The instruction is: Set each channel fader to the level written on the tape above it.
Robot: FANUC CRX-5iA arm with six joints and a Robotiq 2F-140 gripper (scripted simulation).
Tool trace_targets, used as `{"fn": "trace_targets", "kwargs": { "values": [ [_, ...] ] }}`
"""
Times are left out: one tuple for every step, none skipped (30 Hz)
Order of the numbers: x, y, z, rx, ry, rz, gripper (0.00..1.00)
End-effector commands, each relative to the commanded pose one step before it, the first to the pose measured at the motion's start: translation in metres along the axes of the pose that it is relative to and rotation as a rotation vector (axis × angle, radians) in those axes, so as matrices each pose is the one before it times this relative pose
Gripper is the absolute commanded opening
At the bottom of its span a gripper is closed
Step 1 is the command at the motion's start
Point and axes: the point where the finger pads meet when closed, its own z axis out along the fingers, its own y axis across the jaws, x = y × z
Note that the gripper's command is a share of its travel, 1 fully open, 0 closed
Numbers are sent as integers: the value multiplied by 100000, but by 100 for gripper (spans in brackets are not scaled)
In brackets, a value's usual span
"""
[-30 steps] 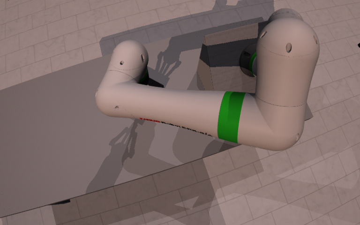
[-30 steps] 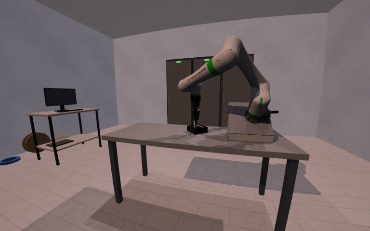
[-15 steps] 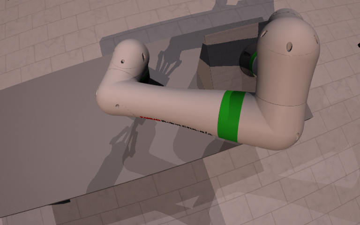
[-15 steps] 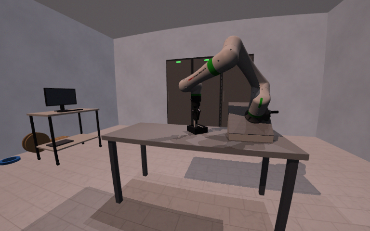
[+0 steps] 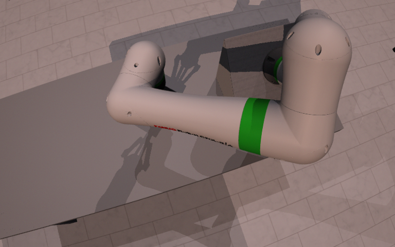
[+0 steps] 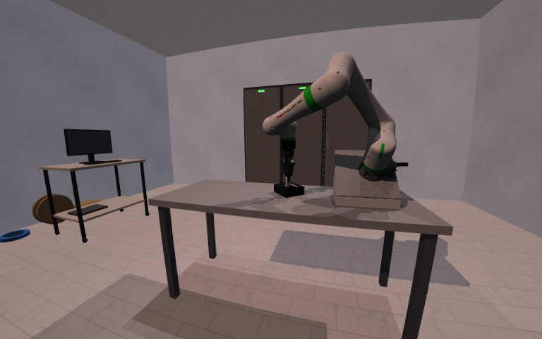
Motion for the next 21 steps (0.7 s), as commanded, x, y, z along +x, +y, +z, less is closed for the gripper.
{"fn": "trace_targets", "kwargs": {
  "values": [
    [186, -20, -23, 45, -3, 3, 0],
    [63, 0, 0, 0, 0, 0, 0],
    [62, 0, 0, 0, 0, 0, 0],
    [62, 0, 0, 0, 0, 0, 0],
    [62, 0, 0, 0, 0, 0, 0],
    [62, 0, 0, 0, 0, 0, 0],
    [62, 0, 0, 0, 0, 0, 0],
    [0, 0, 0, 0, 0, 0, 0],
    [0, 0, 0, 0, 0, 0, 0],
    [61, 0, 0, 0, 0, 0, 0],
    [60, 0, 0, 0, 0, 0, 0],
    [59, 0, 0, 0, 0, 0, 0],
    [58, 0, 0, 0, 0, 0, 0],
    [57, 0, 0, 0, 0, 0, 0],
    [56, 0, 0, 0, 0, 0, 0],
    [56, 0, 0, 0, 0, 0, 0],
    [54, 0, 0, 0, 0, 0, 0],
    [53, 0, 0, 0, 0, 0, 0],
    [52, 0, 0, 0, 0, 0, 0],
    [50, 0, 0, 0, 0, 0, 0],
    [48, 0, 0, 0, 0, 0, 0]
  ]
}}
